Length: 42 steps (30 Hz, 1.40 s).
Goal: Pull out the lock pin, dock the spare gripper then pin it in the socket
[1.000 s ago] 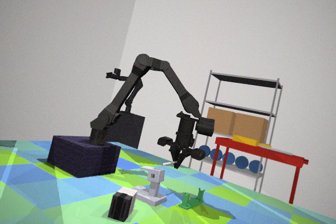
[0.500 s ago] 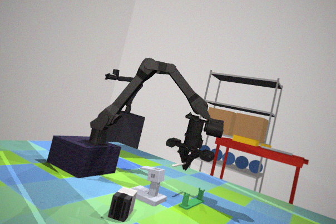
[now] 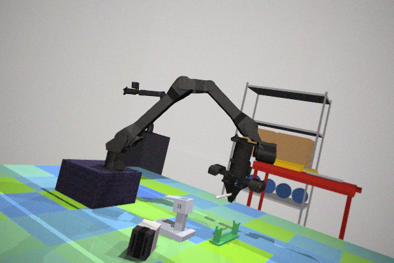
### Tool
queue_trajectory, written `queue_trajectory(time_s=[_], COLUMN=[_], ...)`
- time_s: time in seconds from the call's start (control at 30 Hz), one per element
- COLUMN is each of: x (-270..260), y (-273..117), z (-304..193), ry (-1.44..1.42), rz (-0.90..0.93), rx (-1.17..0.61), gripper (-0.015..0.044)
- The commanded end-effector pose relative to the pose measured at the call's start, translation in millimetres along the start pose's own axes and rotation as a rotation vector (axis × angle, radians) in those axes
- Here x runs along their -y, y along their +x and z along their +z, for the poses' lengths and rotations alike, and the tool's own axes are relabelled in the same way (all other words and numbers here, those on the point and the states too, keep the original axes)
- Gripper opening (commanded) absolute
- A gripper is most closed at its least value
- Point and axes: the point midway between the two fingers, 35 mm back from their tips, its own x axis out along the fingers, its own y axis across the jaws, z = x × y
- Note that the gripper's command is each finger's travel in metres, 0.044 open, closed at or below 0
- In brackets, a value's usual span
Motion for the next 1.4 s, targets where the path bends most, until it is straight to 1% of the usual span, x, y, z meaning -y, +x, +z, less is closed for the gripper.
queue_trajectory(time_s=[0.0, 0.43, 1.37], x=[13.6, 43.9, 47.7], y=[-2.3, -2.6, 34.9], z=[4.6, 14.8, 10.3], ry=[0.017, 0.045, 0.045], rz=[-0.007, -0.014, -0.012], rx=[0.003, 0.006, 0.006], gripper=[0.0, 0.0, 0.0])
